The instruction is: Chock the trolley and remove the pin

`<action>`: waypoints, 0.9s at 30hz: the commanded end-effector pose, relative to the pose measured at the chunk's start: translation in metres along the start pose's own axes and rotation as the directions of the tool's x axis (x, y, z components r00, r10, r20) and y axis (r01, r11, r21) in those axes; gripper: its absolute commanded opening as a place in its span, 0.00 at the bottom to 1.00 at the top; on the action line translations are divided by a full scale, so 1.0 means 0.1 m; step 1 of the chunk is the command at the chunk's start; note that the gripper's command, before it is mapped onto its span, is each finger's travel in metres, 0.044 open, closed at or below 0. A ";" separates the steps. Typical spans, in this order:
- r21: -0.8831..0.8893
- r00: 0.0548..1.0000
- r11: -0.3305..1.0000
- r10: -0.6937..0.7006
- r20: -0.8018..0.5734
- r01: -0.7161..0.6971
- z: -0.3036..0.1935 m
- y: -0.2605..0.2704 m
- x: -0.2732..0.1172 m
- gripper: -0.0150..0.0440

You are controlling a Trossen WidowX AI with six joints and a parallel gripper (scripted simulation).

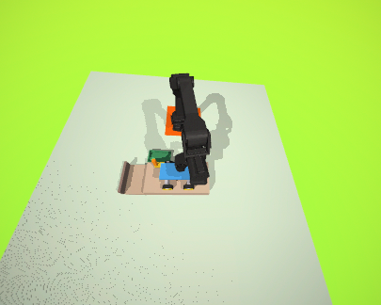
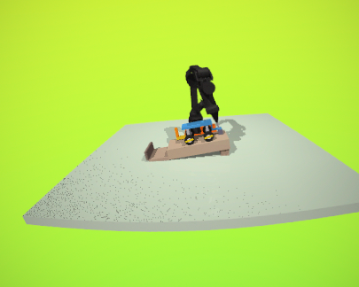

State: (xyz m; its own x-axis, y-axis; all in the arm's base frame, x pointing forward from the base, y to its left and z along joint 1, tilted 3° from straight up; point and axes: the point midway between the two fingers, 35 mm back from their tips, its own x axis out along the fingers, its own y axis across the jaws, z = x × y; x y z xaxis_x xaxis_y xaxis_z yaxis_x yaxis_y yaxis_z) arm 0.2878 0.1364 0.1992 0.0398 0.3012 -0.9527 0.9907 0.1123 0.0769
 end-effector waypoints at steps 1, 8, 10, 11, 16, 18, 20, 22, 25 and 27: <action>-0.006 1.000 1.000 0.008 -0.004 -0.008 -0.02 0.00 -0.05 0.25; -0.006 1.000 1.000 0.008 -0.004 -0.008 -0.02 0.00 -0.08 0.25; -0.006 1.000 1.000 0.008 -0.004 -0.008 -0.02 0.00 -0.09 0.25; -0.006 1.000 1.000 0.008 -0.004 -0.008 -0.02 0.00 -0.10 0.25; -0.006 1.000 1.000 0.008 -0.004 -0.008 -0.02 0.00 -0.12 0.25; -0.006 1.000 1.000 0.008 -0.004 -0.008 -0.03 0.00 -0.13 0.25; -0.006 1.000 1.000 0.008 -0.004 -0.008 -0.03 0.00 -0.14 0.25; -0.006 1.000 1.000 0.008 -0.004 -0.008 -0.03 0.00 -0.15 0.25; -0.006 1.000 1.000 0.008 -0.004 -0.008 -0.04 0.00 -0.17 0.25; -0.006 1.000 1.000 0.008 -0.004 -0.008 -0.04 0.00 -0.18 0.25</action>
State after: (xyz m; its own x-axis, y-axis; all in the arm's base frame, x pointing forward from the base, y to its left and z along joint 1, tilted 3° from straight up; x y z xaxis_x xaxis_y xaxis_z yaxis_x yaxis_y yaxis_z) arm 0.2860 0.1338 0.2133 0.0424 0.2999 -0.9530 0.9905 0.1121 0.0793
